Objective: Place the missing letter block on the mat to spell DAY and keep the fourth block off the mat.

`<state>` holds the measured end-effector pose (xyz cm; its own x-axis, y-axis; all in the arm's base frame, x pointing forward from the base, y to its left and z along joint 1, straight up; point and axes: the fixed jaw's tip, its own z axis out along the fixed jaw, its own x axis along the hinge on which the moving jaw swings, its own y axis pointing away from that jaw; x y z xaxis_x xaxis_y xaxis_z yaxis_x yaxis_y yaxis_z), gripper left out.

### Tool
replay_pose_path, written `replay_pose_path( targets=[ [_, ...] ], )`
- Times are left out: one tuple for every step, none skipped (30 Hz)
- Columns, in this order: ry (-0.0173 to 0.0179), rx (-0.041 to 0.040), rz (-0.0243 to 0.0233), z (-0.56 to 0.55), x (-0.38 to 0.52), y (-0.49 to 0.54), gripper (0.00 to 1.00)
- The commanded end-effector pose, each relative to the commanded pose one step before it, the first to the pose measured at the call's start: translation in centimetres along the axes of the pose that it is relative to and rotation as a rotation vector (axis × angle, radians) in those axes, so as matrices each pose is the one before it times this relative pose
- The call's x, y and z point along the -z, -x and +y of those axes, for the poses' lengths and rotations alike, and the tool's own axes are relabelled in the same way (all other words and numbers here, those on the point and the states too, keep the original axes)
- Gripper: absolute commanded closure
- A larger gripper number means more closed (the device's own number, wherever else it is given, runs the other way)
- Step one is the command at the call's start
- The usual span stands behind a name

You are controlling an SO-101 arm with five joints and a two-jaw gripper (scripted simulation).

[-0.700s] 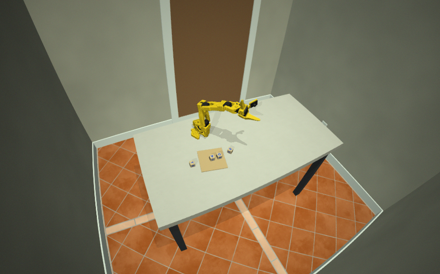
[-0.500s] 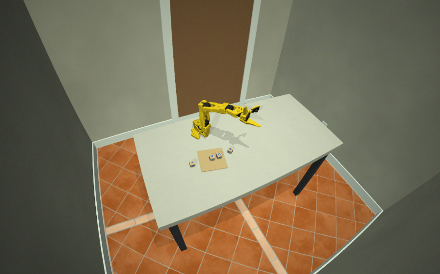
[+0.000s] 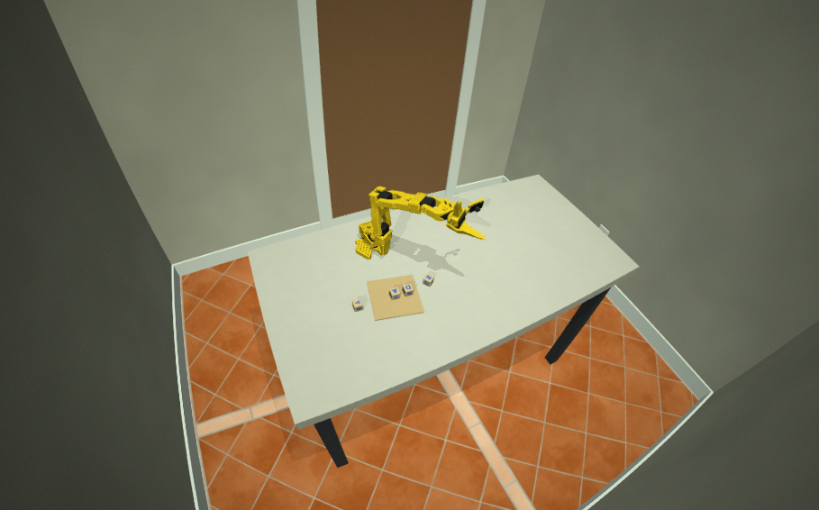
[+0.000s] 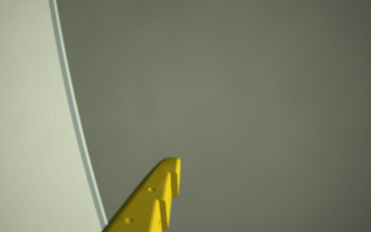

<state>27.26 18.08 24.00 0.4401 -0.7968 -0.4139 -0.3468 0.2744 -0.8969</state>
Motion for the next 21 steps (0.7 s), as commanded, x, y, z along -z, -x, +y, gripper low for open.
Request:
replay_pose_path(
  targets=[
    [-0.14259, -0.00129, -0.06615, -3.776, 1.8843, 1.735, 0.00],
    [0.00000, 0.00000, 0.00000, 0.000, 0.0000, 0.000, 0.00],
    [0.00000, 0.00000, 0.00000, 0.000, 0.0000, 0.000, 0.00],
    [0.00000, 0.00000, 0.00000, 0.000, 0.0000, 0.000, 0.00],
    [0.00000, 0.00000, 0.00000, 0.000, 0.0000, 0.000, 0.00],
    [0.00000, 0.00000, 0.00000, 0.000, 0.0000, 0.000, 0.00],
    [0.00000, 0.00000, 0.00000, 0.000, 0.0000, 0.000, 0.00],
    [0.00000, 0.00000, 0.00000, 0.000, 0.0000, 0.000, 0.00],
    [0.00000, 0.00000, 0.00000, 0.000, 0.0000, 0.000, 0.00],
    [0.00000, 0.00000, 0.00000, 0.000, 0.0000, 0.000, 0.00],
    [0.00000, 0.00000, 0.00000, 0.000, 0.0000, 0.000, 0.00],
    [0.00000, 0.00000, 0.00000, 0.000, 0.0000, 0.000, 0.00],
    [0.00000, 0.00000, 0.00000, 0.000, 0.0000, 0.000, 0.00],
    [0.14754, 0.00000, 0.06833, 4.108, -1.0302, -1.902, 0.00],
    [-0.00150, 0.00000, -0.00070, -0.041, 0.0274, 0.019, 0.00],
    [-0.00351, 0.00000, -0.00163, -0.095, 0.0643, 0.044, 0.00],
    [-0.00580, 0.00000, -0.00269, -0.157, 0.1064, 0.073, 0.00],
    [-0.00799, 0.00000, -0.00370, -0.216, 0.1468, 0.100, 0.00],
    [-0.00976, 0.00000, -0.00452, -0.264, 0.1797, 0.122, 0.00],
    [-0.01091, 0.00000, -0.00505, -0.295, 0.2011, 0.137, 0.00],
    [-0.01131, 0.00000, -0.00524, -0.306, 0.2085, 0.142, 0.00]
  ],
)
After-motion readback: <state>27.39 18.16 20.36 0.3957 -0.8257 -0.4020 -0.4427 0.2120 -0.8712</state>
